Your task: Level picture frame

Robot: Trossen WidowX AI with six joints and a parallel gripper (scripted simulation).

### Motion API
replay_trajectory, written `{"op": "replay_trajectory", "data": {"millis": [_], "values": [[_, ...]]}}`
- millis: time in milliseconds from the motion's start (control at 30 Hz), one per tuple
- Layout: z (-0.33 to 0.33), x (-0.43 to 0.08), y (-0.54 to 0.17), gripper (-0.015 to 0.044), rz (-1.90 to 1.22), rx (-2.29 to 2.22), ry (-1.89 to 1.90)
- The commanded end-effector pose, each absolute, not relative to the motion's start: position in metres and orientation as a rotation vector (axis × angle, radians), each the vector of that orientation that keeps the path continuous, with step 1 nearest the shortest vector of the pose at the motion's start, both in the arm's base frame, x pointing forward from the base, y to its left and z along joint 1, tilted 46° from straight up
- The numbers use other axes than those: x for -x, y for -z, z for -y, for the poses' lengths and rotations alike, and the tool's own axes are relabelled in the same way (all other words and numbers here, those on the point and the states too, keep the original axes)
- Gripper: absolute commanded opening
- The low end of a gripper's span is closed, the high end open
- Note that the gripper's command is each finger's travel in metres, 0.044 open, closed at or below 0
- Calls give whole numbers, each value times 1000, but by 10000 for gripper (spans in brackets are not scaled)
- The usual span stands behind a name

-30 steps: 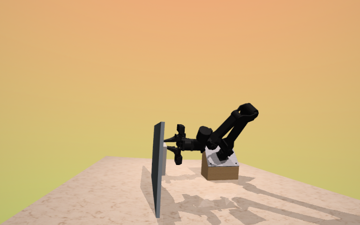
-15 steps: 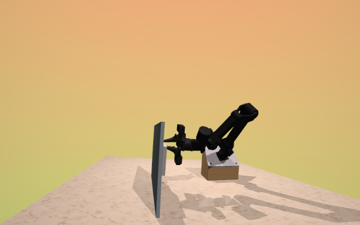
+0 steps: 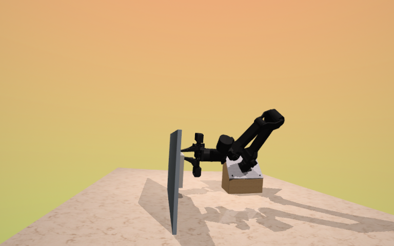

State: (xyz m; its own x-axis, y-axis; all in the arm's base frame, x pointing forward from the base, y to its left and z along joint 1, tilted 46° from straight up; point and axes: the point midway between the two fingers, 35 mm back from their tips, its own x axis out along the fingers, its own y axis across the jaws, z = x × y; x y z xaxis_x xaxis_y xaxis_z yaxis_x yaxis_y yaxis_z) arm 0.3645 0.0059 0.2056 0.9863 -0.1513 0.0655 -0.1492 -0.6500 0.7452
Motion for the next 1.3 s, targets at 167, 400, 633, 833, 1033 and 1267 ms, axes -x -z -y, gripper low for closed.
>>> {"op": "replay_trajectory", "data": {"millis": [167, 400, 633, 833, 1033, 1267], "values": [[-6, -365, -205, 0, 211, -2338, -3], [-6, -365, -205, 0, 212, -2369, -7], [-6, -365, -205, 105, 212, -2369, -6], [-6, -365, -205, 260, 212, -2369, -6], [-10, -353, -208, 260, 212, -2353, -4], [-22, -297, -207, 260, 211, -2270, 8]]}}
